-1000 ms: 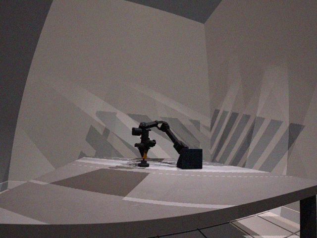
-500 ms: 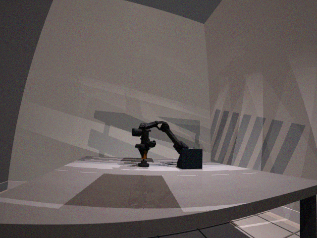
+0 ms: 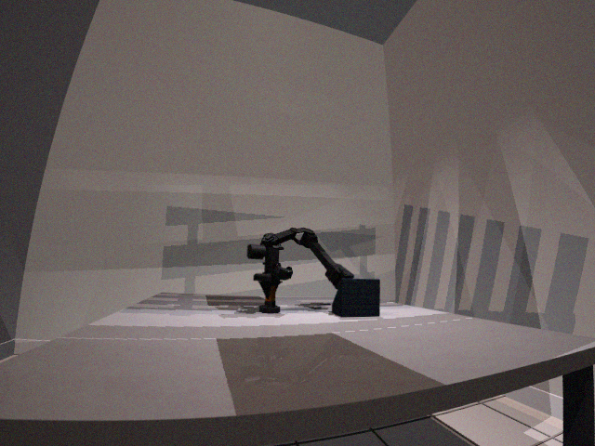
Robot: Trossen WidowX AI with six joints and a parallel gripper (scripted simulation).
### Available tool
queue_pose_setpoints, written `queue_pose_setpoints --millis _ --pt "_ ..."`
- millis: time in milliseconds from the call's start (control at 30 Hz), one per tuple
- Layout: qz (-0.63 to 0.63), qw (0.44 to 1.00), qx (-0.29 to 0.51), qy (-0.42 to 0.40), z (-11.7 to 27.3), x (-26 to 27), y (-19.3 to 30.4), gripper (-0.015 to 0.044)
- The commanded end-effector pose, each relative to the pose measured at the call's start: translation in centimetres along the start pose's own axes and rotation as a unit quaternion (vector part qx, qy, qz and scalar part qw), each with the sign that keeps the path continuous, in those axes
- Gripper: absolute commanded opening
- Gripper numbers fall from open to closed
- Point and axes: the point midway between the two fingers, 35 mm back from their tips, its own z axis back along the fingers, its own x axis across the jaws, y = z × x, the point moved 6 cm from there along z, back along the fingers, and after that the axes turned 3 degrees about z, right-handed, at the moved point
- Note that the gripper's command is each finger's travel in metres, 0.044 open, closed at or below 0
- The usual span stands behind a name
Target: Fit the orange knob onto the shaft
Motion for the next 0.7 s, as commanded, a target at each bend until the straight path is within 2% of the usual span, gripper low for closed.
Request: queue_pose_setpoints --millis 0,233,667 --pt "0.002 1.0 0.003 -0.001 -0.21 -0.05 0.0 0.0" --pt "0.0 1.0 0.0 0.0 -0.08 0.0 0.0 0.0" --pt "0.0 1.0 0.0 0.0 -0.08 0.0 0.0 0.0341"
